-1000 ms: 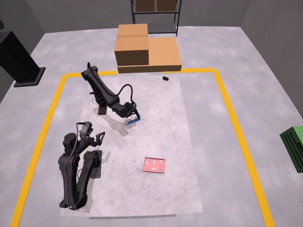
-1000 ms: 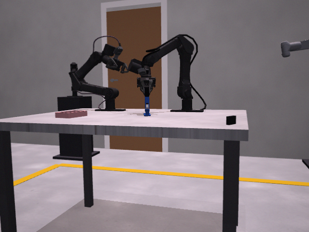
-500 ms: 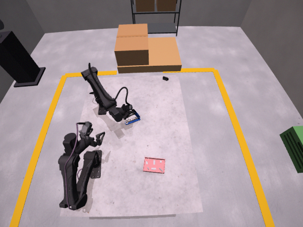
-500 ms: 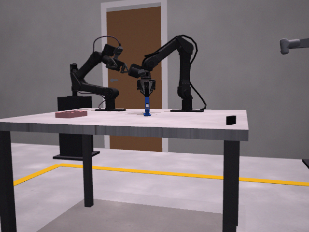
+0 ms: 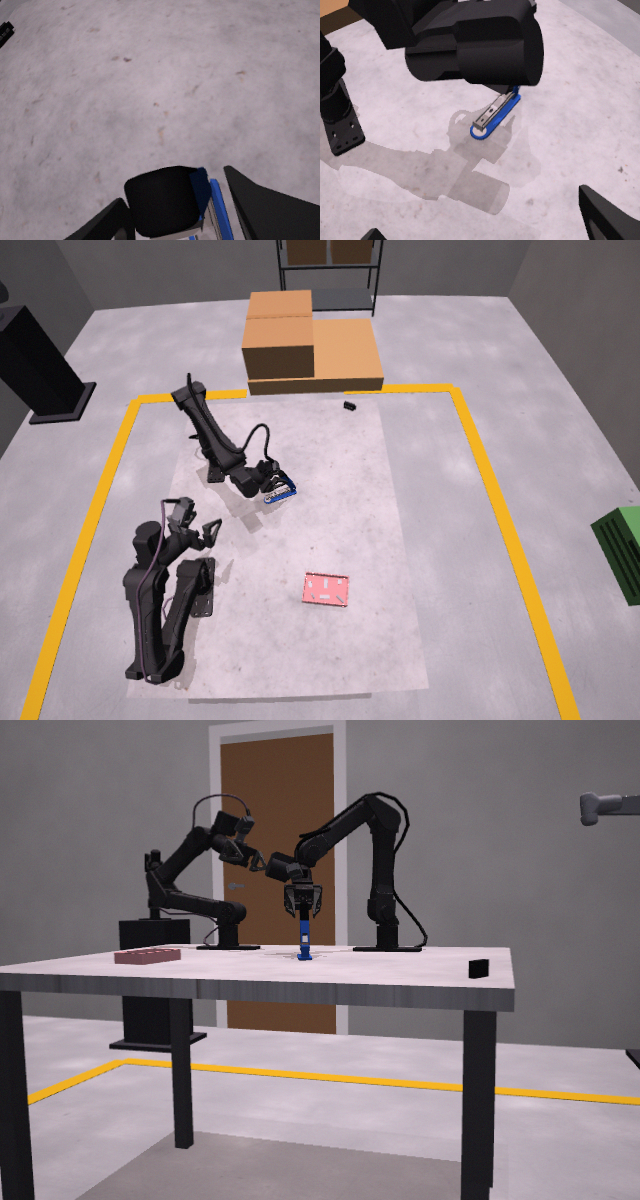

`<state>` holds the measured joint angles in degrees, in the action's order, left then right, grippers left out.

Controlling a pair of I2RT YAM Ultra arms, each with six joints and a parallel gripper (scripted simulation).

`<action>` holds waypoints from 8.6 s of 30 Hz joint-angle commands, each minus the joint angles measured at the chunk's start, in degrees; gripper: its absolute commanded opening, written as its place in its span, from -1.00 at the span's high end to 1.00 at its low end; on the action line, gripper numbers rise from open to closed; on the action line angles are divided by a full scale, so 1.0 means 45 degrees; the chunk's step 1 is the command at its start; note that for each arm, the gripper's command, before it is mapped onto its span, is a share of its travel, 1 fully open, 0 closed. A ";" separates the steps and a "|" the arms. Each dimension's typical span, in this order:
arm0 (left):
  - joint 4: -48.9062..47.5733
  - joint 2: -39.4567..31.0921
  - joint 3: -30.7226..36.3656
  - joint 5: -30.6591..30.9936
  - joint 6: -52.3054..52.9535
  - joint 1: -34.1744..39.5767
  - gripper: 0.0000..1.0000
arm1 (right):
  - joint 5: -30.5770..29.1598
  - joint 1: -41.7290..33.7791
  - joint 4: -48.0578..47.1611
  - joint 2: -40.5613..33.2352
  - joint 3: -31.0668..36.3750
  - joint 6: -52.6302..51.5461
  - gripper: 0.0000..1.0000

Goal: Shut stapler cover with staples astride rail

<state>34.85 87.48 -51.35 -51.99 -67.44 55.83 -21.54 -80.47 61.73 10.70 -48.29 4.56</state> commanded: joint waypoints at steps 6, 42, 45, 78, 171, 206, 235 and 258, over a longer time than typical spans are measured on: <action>0.1304 -0.0251 -0.0478 -0.0354 -0.0904 0.0649 0.00 | -0.0140 -0.0158 -0.0046 -0.0081 0.0007 -0.0130 -1.00; 0.8216 0.1290 -0.8238 1.0498 0.1591 -0.2476 0.00 | -0.0140 -0.0158 -0.0046 -0.0081 0.0007 -0.0130 -1.00; 0.9658 0.1678 -0.9053 1.0816 0.1862 -0.3261 0.00 | -0.0140 -0.0158 -0.0046 -0.0081 0.0007 -0.0130 -1.00; 0.9739 0.2580 -0.8989 1.0735 0.3317 -0.5184 0.00 | -0.0140 -0.0158 -0.0046 -0.0081 0.0007 -0.0130 -1.00; 0.3994 0.0212 -0.2580 0.6223 0.0386 -0.1815 1.00 | -0.0140 -0.0158 -0.0046 -0.0081 0.0007 -0.0130 -1.00; 0.0844 0.1009 0.0820 0.0526 -0.3138 0.1936 1.00 | -0.0140 -0.0158 -0.0046 -0.0081 0.0007 -0.0130 -1.00; 0.0016 0.2415 0.1455 -0.1572 -0.4763 0.2915 0.55 | -0.0140 -0.0158 -0.0046 -0.0081 0.0007 -0.0130 -1.00; 0.4762 0.2325 -0.0428 -0.0945 -0.8079 0.5081 -0.73 | -0.0140 -0.0158 -0.0046 -0.0081 0.0007 -0.0130 -1.00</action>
<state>50.68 97.65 -50.96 -57.23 -100.27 77.71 -21.54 -80.47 61.73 10.70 -48.29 4.56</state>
